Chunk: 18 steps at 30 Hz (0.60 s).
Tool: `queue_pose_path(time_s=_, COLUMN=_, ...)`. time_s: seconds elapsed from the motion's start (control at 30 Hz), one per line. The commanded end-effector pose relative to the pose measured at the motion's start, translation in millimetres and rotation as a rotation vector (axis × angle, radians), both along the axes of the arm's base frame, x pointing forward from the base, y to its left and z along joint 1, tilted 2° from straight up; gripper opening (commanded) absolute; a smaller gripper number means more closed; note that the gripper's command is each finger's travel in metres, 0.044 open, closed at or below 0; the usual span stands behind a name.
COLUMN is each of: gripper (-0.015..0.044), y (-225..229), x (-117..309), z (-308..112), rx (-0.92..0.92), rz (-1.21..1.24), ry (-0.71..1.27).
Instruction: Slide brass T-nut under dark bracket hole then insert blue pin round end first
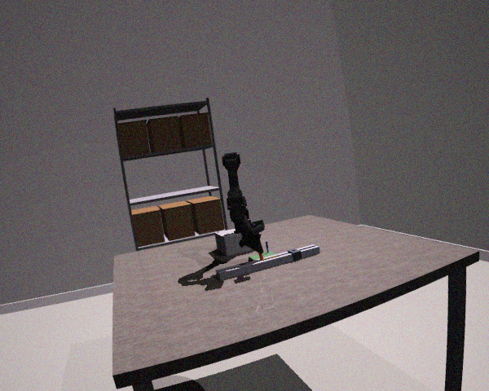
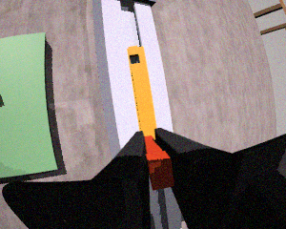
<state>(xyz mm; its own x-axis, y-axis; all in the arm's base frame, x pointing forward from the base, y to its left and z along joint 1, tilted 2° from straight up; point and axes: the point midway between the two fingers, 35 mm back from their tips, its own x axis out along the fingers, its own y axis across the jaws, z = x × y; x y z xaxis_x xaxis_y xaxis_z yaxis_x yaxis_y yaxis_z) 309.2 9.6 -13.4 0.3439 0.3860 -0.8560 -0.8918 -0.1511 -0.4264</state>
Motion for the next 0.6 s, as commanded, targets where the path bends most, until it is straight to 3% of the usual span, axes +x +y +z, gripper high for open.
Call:
queue_pose_path(time_s=0.0, gripper=-0.015, y=-0.3, x=2.5, z=1.6, rx=-0.002, rz=-0.002, ry=0.004)
queue_pose_path(time_s=0.57, gripper=-0.015, y=0.0, x=4.5, z=2.3, rx=-0.008, rz=-0.001, ry=0.042)
